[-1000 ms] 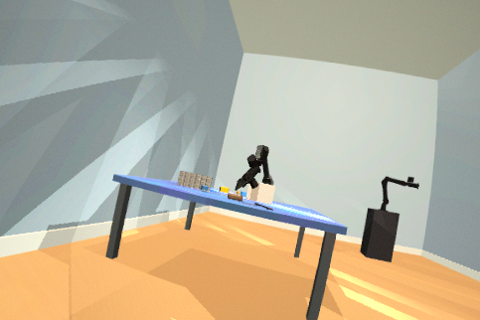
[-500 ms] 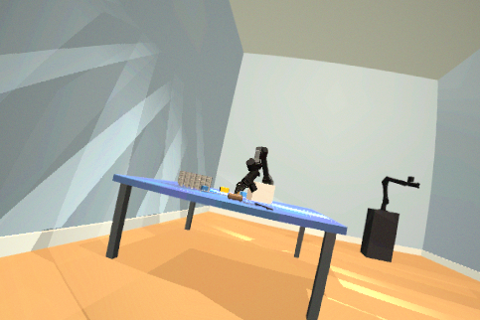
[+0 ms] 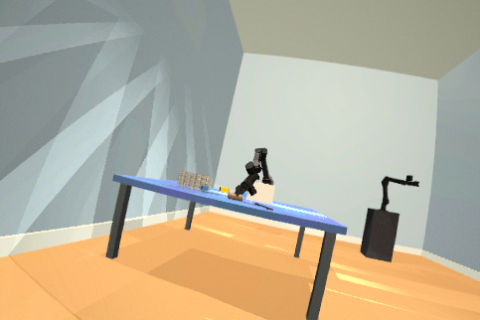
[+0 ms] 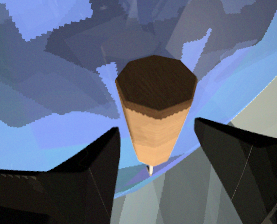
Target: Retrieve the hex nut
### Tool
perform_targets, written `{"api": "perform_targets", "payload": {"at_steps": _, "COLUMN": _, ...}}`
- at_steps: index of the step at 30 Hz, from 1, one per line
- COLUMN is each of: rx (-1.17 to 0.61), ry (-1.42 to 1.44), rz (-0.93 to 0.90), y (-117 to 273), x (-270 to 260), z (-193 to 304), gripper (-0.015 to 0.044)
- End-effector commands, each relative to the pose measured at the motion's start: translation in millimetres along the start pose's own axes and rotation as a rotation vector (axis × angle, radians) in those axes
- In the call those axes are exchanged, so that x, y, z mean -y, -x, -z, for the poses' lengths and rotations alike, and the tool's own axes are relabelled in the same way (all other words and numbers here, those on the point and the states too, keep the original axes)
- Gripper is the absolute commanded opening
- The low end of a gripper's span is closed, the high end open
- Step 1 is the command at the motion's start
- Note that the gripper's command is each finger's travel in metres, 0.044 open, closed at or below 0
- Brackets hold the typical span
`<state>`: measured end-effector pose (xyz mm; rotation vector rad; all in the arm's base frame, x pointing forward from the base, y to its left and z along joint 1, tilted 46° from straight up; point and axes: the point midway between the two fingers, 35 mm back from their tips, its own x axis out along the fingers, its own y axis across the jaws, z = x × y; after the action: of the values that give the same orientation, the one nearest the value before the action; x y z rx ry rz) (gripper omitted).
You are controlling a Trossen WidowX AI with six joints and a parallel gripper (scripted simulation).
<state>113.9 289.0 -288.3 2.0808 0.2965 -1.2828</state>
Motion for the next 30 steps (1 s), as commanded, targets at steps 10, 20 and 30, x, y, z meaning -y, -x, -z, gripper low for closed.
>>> {"api": "perform_targets", "payload": {"at_steps": 10, "rx": 0.001, "ry": 0.007, "rz": -0.006, "y": -2, "x": -2, "z": -3, "gripper": 0.0193}}
{"api": "perform_targets", "payload": {"at_steps": 20, "rx": -0.010, "ry": -0.031, "rz": -0.003, "y": 1, "x": -3, "z": 0, "gripper": 0.0048}}
{"api": "perform_targets", "payload": {"at_steps": 30, "rx": -0.018, "ry": -0.061, "rz": 0.004, "y": 35, "x": 18, "z": 31, "gripper": 0.0000}}
